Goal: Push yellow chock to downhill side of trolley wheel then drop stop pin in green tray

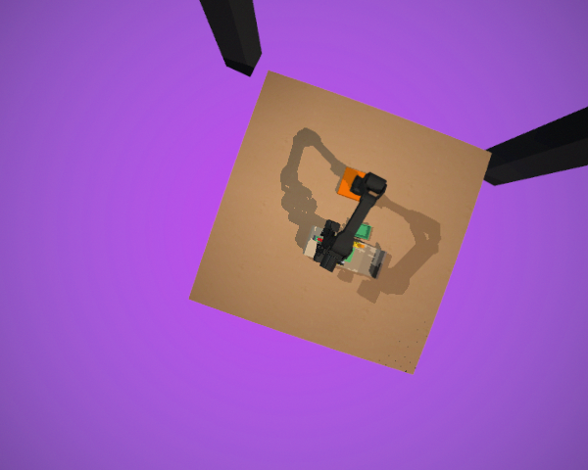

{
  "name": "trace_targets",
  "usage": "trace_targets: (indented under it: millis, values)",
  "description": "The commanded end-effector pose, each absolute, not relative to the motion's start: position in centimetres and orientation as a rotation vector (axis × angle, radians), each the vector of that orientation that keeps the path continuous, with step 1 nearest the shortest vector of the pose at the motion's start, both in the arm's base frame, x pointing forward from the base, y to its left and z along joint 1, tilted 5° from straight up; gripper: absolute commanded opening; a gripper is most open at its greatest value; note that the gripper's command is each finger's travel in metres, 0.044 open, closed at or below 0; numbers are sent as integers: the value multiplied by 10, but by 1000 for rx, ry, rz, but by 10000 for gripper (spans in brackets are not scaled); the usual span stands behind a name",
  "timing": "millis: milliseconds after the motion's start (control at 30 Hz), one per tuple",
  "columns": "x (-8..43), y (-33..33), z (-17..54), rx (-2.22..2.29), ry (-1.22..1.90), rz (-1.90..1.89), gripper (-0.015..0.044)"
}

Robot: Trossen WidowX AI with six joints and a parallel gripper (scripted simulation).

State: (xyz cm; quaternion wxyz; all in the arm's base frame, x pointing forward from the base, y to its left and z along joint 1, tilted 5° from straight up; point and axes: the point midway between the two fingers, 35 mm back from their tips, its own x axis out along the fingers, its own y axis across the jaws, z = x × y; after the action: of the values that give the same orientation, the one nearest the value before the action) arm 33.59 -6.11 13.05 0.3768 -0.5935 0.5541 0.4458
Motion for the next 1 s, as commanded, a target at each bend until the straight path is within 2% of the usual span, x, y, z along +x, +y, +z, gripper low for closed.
trace_targets:
  millis: [0,133,300,567,967]
  values:
    - [336,-64,125,-1523,1419,1141,190]
    - [335,-65,121,-1523,1419,1141,190]
    - [335,-64,124,-1518,1417,1140,59]
    - [335,-64,124,-1518,1417,1140,5]
    - [335,-62,132,-1523,1419,1141,0]
